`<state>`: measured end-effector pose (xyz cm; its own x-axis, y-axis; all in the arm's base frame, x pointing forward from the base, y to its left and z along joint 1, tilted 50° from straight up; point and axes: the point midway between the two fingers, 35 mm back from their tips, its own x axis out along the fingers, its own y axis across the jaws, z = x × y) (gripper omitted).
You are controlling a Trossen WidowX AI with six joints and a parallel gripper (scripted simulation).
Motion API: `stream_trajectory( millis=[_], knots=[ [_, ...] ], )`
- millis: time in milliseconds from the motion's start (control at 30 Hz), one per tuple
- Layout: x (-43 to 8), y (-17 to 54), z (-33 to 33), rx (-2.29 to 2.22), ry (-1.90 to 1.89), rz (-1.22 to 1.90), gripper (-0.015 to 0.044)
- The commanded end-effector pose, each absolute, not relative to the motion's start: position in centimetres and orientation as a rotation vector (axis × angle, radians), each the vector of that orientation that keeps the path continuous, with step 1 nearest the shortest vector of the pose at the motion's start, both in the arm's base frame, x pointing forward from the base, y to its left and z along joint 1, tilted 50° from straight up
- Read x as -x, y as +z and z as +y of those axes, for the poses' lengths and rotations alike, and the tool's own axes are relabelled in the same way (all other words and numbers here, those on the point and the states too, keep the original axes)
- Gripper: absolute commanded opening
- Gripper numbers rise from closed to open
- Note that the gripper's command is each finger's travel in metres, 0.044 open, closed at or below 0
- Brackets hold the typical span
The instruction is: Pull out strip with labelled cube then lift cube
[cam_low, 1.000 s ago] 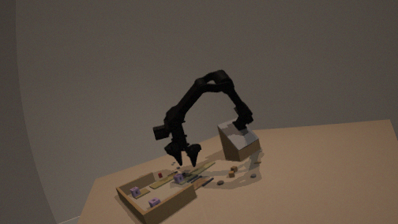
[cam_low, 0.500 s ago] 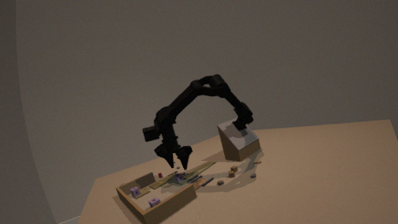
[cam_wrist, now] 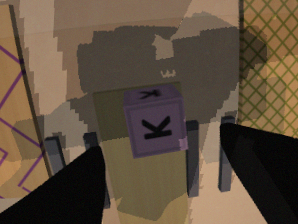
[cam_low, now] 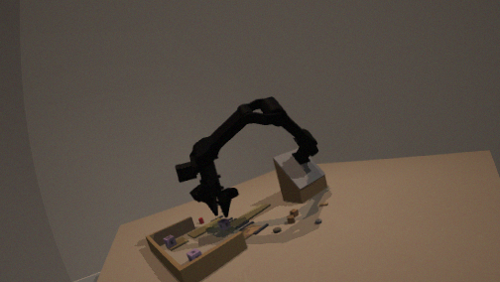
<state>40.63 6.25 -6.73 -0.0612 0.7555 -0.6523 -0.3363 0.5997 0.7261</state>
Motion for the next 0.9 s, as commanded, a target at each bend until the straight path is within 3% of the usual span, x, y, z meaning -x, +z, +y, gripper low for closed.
stream_trajectory(
  millis=[0, 833, 867],
  knots=[
    [-40.6, -7.2, 6.7, -0.403, 0.927, 1.358, 0.0250],
    [-40.3, -9.5, 9.5, -0.405, 0.930, 1.358, 0.0250],
    [-40.5, -9.3, 9.4, -0.394, 0.934, 1.355, 0.0224]
  ],
)
